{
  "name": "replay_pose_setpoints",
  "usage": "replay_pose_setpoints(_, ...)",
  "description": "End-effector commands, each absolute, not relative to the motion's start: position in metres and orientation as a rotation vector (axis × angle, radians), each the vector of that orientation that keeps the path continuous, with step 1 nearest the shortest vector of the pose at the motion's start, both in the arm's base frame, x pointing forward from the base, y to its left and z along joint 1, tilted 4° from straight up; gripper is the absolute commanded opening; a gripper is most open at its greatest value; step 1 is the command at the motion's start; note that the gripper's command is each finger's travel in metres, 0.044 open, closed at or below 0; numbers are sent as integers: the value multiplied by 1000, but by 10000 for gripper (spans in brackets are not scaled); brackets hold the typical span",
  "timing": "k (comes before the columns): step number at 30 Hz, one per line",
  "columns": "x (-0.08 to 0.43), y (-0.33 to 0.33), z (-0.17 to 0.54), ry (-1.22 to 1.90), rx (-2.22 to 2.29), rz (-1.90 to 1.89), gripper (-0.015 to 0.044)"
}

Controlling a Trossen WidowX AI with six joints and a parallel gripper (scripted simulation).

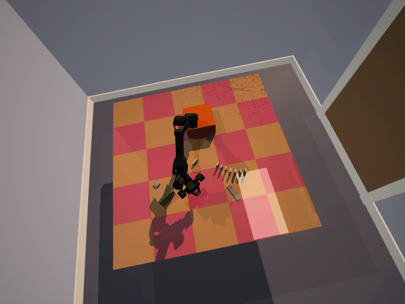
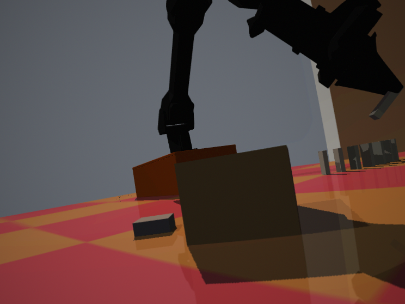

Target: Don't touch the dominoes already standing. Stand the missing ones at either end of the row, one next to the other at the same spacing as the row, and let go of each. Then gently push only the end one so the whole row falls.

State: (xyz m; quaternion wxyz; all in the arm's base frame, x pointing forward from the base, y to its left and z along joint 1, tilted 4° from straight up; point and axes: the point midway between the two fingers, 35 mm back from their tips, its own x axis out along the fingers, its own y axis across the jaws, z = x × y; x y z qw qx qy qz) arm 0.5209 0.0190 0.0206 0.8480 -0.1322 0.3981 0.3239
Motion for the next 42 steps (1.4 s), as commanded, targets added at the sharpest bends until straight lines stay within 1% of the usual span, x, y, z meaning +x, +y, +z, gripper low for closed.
replay_pose_setpoints(1, 521, 17, 16, 776, -222, 691, 107)
replay_pose_setpoints(11, 521, 9, 17, 592, -125, 721, 107)
replay_pose_setpoints(21, 508, 2, 22, 418, -56, 772, 107)
replay_pose_setpoints(31, 482, -4, 30, 261, -18, 844, 107)
replay_pose_setpoints(42, 441, -7, 39, 114, -10, 942, 107)
